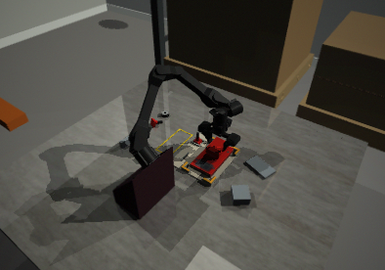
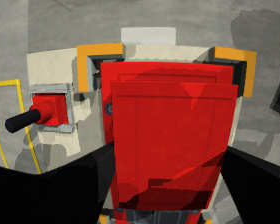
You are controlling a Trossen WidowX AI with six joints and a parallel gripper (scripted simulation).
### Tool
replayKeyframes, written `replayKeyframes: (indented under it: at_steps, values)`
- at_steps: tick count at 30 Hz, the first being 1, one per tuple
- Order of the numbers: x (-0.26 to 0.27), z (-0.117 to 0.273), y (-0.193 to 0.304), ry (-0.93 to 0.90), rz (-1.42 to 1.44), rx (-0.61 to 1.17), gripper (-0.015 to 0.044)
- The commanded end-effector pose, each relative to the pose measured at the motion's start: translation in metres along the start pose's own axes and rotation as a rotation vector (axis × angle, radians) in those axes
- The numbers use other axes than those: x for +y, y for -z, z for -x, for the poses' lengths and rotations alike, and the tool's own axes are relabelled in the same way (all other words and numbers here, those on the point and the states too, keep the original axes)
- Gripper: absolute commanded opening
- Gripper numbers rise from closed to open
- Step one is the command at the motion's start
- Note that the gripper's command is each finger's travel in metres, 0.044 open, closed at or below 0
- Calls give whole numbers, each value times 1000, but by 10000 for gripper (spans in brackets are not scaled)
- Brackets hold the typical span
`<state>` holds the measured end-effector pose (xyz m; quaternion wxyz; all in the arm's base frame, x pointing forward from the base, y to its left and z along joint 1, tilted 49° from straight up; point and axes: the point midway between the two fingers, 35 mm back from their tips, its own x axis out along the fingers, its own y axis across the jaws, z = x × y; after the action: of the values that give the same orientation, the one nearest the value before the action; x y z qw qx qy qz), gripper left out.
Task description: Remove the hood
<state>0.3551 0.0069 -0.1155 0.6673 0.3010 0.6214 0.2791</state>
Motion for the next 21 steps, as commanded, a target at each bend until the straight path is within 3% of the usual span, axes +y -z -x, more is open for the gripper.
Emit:
replayKeyframes:
  at_steps: [1, 21]
  values:
    - [0, 4, -1, 5, 6, -2, 0]
    - [-1, 18, -1, 6, 5, -3, 0]
